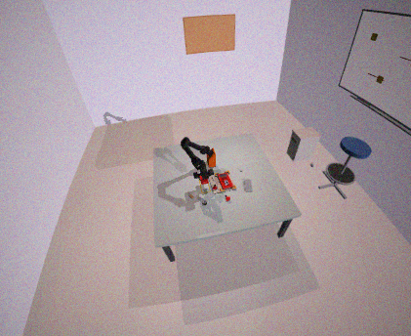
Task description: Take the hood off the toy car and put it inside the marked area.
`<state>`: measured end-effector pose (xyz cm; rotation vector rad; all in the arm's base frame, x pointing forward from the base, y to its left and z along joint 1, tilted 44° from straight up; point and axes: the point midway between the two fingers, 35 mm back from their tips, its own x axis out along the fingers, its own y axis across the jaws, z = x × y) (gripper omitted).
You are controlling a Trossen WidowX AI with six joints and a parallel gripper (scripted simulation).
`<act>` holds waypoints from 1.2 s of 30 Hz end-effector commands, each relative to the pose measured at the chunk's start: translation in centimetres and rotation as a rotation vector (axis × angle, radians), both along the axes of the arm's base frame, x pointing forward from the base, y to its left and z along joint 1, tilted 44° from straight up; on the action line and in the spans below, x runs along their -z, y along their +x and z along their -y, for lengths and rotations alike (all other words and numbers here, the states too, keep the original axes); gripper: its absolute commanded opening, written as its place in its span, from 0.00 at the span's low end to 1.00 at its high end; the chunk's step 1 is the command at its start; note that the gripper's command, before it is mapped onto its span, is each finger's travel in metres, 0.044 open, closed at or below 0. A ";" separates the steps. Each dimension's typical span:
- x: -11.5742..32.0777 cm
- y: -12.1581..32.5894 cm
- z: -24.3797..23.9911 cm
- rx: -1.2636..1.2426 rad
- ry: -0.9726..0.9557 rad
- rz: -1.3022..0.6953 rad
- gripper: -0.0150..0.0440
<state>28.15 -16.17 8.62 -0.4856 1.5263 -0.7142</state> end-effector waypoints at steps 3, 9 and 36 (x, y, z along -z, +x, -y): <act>0.6 -0.1 0.4 -0.003 0.001 -0.011 0.25; 0.9 -0.2 0.7 -0.003 0.001 -0.011 0.25; 2.5 -0.4 2.2 -0.003 -0.001 -0.011 0.25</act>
